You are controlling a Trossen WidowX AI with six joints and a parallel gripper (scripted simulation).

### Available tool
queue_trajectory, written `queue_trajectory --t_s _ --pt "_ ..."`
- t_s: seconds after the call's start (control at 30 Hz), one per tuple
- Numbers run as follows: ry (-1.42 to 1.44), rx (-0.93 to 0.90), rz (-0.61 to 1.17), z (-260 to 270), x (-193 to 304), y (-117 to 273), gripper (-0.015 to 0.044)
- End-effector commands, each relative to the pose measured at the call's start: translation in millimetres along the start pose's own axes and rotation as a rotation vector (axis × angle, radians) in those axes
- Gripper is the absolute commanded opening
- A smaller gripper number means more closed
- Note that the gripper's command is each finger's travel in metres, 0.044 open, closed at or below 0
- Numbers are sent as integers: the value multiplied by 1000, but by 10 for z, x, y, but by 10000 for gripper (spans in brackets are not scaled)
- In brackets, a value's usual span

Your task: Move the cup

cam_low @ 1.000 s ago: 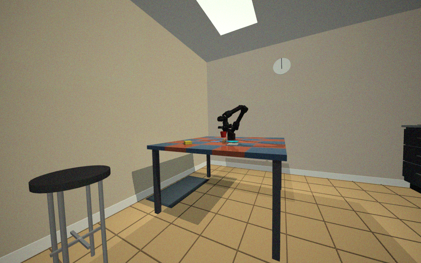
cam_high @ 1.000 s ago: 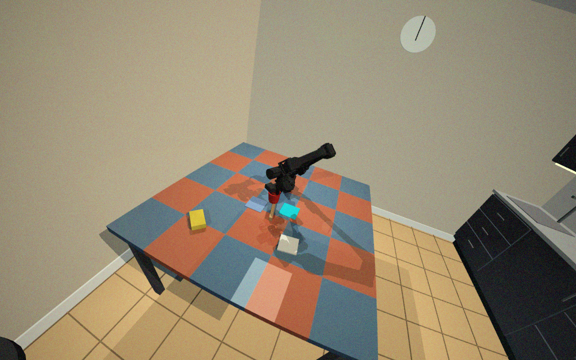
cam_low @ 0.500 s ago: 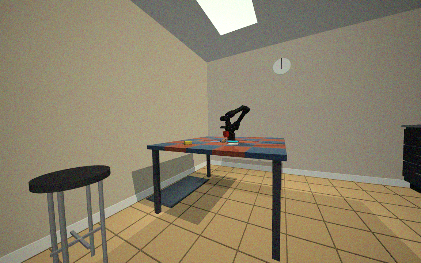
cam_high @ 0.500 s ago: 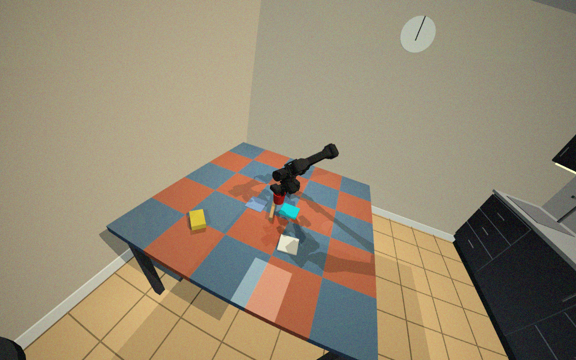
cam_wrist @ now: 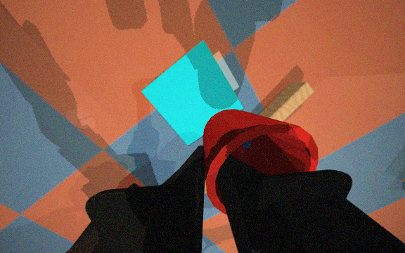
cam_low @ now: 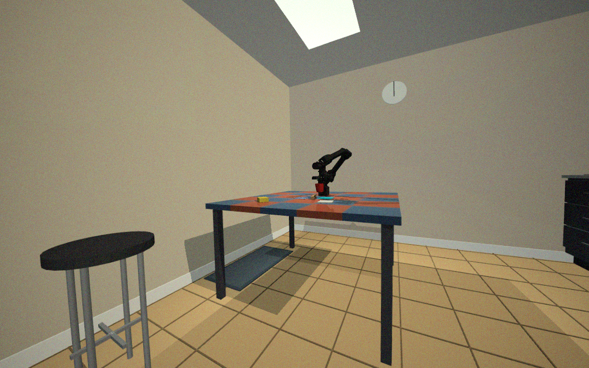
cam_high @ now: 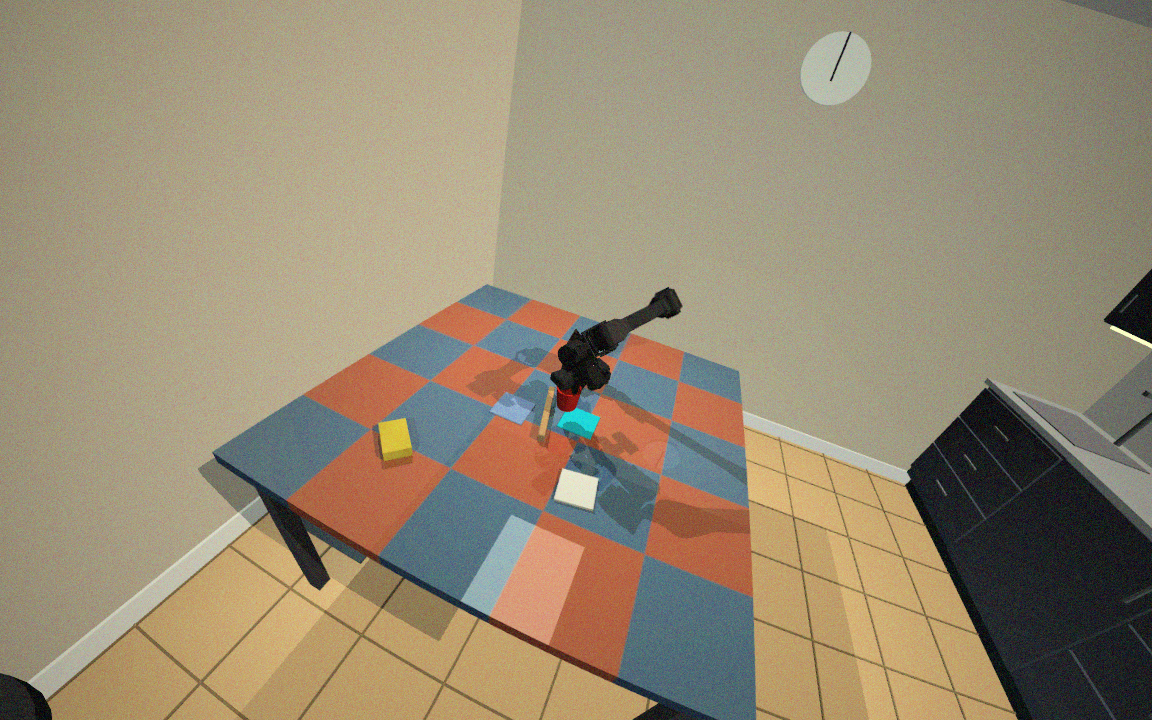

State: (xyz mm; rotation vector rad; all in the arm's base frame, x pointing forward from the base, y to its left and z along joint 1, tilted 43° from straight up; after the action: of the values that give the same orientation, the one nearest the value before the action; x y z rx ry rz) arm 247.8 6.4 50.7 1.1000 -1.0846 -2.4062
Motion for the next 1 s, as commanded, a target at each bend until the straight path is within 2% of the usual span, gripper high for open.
queue_trajectory --t_s 0.0,0.97 --pt "-4 -1 -4 76 -43 4 0" --pt "-5 -3 -6 408 -295 -65 0"
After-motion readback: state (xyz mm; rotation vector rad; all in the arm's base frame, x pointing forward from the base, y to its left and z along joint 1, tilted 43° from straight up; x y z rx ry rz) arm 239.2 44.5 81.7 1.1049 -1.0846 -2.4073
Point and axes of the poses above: the point midway between the two fingers, 35 mm back from their tips, its own y axis back along the fingers, its own z axis across the jaws, x = y × z, the point moved 1 cm from there along y, back along the fingers, and after that the axes turned 4 degrees about -y, right-handed, at the moved point
